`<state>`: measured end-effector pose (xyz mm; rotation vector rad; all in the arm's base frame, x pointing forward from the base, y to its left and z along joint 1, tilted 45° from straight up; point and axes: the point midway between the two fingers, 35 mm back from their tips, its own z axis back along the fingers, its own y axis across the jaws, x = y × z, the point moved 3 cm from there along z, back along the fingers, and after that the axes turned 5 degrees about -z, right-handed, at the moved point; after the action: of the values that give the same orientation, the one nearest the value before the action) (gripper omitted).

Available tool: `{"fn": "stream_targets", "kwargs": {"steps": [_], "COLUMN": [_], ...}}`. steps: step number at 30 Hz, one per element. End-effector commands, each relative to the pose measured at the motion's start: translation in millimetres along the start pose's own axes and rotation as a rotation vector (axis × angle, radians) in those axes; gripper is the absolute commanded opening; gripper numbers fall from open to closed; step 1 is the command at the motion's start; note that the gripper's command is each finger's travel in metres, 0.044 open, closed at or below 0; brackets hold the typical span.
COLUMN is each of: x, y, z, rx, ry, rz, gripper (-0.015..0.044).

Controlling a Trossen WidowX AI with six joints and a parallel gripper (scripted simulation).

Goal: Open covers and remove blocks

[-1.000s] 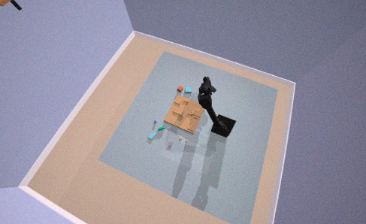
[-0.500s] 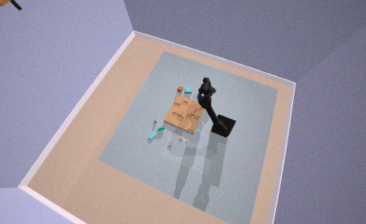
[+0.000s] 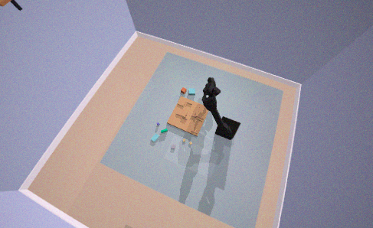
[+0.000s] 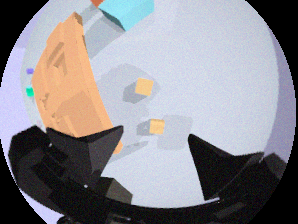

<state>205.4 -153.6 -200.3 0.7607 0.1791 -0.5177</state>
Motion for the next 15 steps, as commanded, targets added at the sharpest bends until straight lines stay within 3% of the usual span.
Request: {"fn": "stream_targets", "kwargs": {"steps": [1, 15], "x": [2.5, -0.9], "y": [-0.5, -0.4], "z": [12.9, 56.4], "rx": [-0.007, -0.005], "ry": [-0.004, -0.003], "rz": [0.006, 0.003], "gripper": [0.044, 0.044]}}
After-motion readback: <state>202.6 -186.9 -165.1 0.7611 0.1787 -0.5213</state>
